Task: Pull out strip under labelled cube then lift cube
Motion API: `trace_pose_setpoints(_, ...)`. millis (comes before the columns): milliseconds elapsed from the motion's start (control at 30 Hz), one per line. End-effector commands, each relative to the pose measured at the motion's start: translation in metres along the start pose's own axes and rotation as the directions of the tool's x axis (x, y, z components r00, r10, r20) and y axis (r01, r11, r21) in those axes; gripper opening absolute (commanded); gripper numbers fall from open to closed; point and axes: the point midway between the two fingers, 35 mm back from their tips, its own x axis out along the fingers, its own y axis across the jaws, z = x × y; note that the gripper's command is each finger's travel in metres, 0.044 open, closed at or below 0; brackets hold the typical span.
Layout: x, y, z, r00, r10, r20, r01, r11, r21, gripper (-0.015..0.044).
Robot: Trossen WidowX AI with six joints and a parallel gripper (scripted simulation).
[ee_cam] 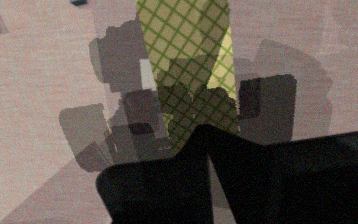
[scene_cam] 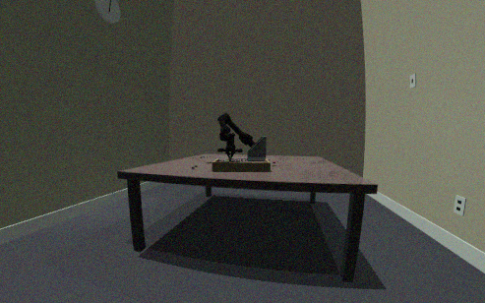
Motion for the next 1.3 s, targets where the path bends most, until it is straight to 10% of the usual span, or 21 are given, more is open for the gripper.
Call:
trace_pose_setpoints(0,0.007,0.002,-0.016,0.999,0.006,-0.035,-0.007,1.000,-0.005,0.0000)
trace_pose_setpoints(1267,-0.014,0.000,-0.007,1.000,0.007,-0.014,-0.007,1.000,-0.001,0.0000)
